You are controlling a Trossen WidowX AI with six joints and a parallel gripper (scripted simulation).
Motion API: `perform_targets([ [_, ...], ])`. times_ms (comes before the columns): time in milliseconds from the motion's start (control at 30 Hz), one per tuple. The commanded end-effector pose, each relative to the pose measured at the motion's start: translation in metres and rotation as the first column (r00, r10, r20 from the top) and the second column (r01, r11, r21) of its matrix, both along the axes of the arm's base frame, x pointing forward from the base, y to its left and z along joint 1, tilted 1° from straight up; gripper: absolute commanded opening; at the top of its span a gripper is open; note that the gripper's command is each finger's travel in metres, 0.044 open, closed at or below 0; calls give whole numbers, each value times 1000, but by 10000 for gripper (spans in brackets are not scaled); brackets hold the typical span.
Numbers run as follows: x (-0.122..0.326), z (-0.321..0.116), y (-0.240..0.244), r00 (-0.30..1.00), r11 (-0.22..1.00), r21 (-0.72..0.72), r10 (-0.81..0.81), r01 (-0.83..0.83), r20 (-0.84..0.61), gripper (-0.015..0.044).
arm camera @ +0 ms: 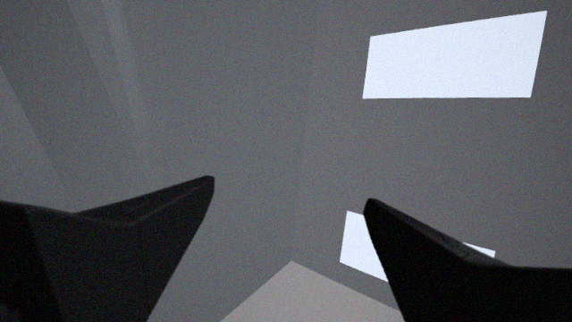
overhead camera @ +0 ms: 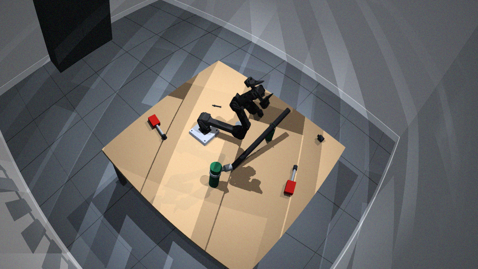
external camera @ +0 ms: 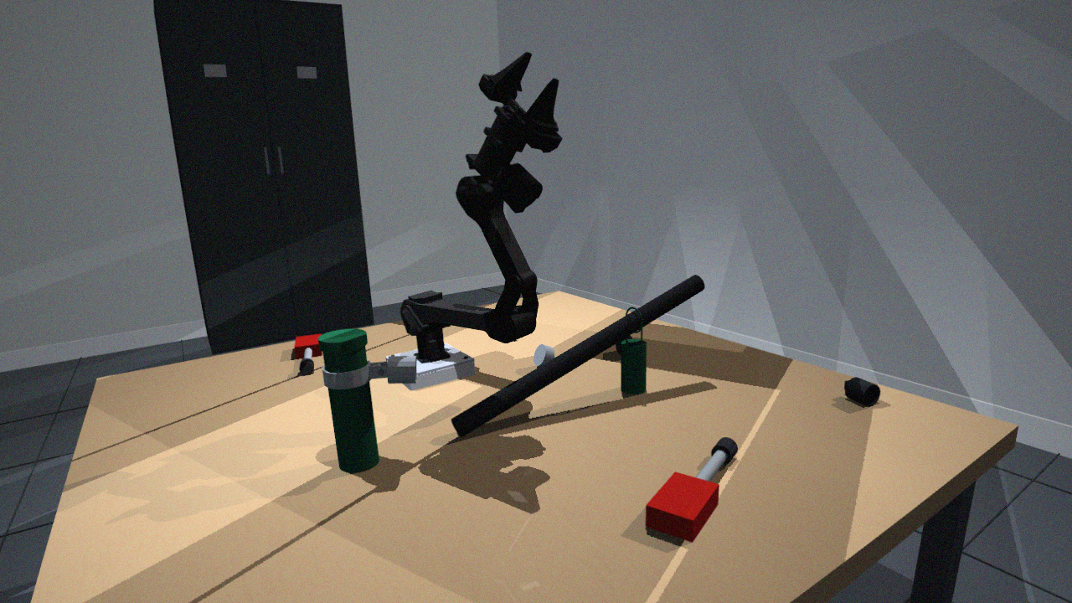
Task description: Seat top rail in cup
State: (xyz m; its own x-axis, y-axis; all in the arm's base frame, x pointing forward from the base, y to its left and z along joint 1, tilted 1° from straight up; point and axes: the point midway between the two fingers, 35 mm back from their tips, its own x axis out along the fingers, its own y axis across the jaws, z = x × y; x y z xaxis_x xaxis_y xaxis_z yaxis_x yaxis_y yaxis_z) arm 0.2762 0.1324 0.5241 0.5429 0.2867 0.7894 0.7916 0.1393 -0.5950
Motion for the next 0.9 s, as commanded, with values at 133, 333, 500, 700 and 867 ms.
perform_targets([
  [133,-38,22,-4,994,1000,25,-14,12,107,440],
  [333,-97,51,2,963,993,83,54,-78,265,440],
  [500,-174,81,-16,886,959,192,103,-210,452,440],
  [700,-247,99,-73,787,856,359,87,-373,611,440],
  [867,-280,98,-142,737,699,516,24,-495,676,440],
])
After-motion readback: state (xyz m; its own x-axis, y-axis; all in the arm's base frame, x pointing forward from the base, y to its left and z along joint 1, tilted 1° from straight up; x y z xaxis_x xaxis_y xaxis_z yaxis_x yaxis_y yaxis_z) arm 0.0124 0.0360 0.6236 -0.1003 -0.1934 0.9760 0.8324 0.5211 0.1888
